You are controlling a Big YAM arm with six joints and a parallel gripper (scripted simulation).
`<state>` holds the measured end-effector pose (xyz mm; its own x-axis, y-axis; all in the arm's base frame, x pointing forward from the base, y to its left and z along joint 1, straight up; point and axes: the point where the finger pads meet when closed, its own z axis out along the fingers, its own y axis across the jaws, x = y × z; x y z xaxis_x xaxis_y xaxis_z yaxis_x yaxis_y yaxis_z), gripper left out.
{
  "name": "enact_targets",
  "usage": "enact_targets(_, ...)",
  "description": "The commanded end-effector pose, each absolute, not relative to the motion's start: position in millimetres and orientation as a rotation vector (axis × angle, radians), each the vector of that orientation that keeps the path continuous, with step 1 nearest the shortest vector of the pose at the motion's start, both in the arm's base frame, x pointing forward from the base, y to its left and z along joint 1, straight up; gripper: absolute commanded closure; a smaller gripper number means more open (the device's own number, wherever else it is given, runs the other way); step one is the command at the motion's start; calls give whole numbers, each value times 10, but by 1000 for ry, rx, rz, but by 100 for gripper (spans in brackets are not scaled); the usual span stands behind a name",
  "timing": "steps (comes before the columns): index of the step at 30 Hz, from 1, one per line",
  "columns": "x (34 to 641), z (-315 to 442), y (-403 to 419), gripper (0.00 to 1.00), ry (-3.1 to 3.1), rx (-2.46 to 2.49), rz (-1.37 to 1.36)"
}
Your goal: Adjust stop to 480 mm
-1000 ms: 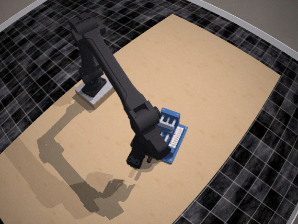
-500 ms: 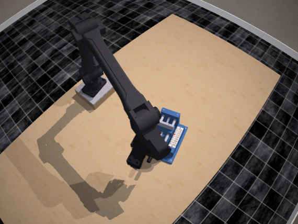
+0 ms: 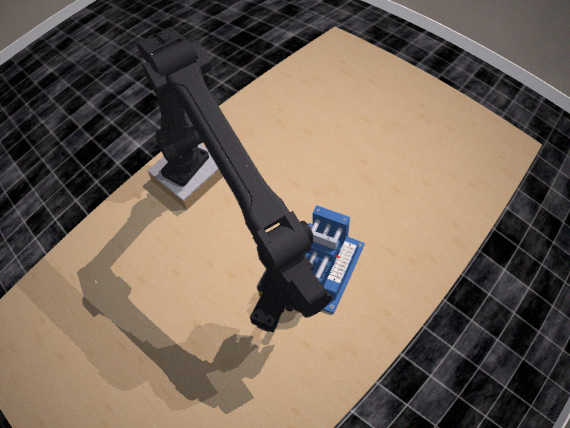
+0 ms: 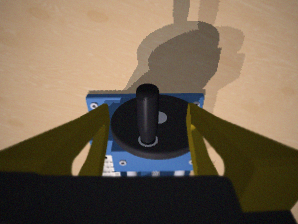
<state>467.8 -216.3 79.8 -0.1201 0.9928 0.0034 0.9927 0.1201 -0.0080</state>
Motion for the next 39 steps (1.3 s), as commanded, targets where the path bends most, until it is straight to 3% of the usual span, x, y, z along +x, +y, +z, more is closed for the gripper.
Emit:
enact_targets(1, 4745, 963, -2177, 47, -2402, -2101, -20)
enact_targets(7, 4728, 604, -2170, 47, -2374, -2076, -2)
enact_targets(26, 4767, 712, -2189, 47, -2394, -2094, -15)
enact_targets(27, 4767, 712, -2189, 94, -2394, -2094, -15)
enact_targets(39, 4766, 712, -2187, 94, -2389, -2098, -15)
